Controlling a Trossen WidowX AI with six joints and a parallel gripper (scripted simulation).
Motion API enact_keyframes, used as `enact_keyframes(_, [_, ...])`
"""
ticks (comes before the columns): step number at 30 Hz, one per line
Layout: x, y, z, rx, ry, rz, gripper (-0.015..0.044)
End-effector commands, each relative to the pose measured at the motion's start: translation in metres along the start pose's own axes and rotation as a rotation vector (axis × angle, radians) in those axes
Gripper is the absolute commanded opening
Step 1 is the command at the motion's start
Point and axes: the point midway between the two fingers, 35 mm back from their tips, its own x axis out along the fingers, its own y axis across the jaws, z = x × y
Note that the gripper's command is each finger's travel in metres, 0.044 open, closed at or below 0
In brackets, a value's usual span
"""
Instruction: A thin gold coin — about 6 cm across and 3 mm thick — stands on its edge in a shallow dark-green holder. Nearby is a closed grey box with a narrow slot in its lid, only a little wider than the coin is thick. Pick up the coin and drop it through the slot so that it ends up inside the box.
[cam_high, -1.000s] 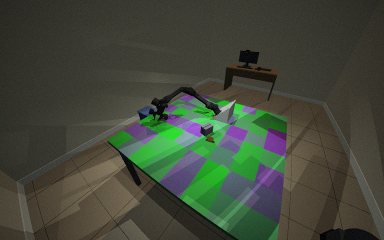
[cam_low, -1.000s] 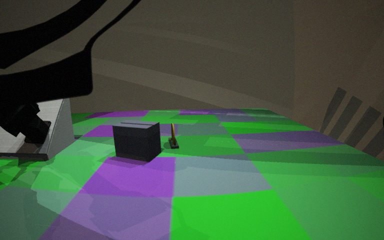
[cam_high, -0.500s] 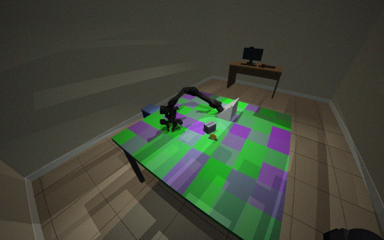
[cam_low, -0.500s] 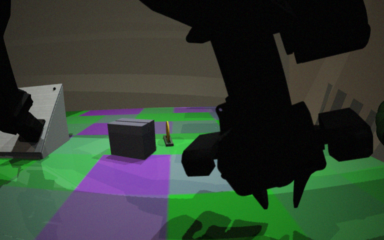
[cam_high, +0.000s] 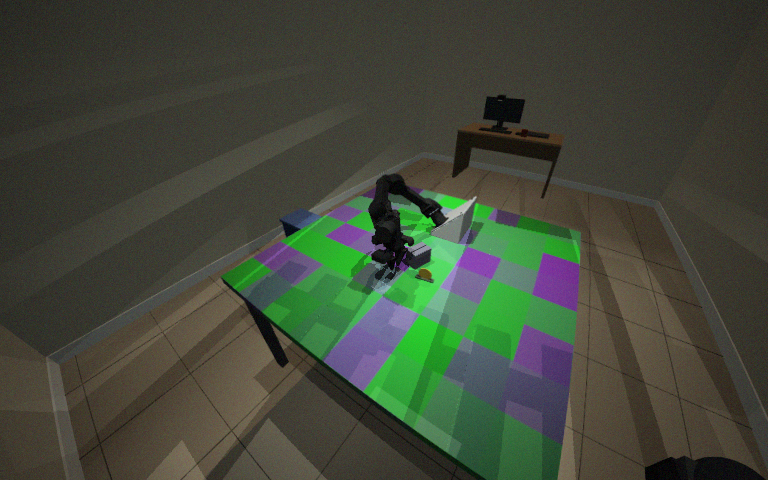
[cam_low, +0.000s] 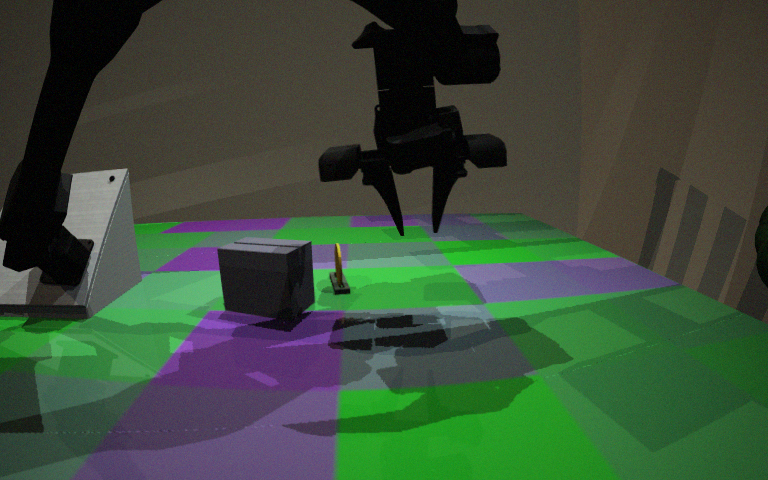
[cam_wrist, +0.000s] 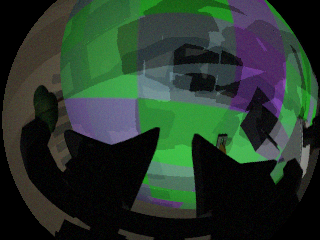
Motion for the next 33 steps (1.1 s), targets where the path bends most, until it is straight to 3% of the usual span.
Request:
enact_keyframes(1, [-0.013, -0.031, -0.043, -0.099, -0.029, -0.048, 0.0161])
enact_keyframes(7, [-0.031, -0.093, -0.092, -0.251, -0.126, -0.108, 0.0161])
enact_keyframes(12, [-0.029, -0.093, -0.092, -0.251, -0.126, -0.108, 0.0161])
enact_keyframes(16, [0.001, -0.096, -0.086, -0.251, -0.127, -0.107, 0.0161])
enact_keyframes(33, [0.028, -0.099, -0.082, -0.251, -0.127, -0.107, 0.0161])
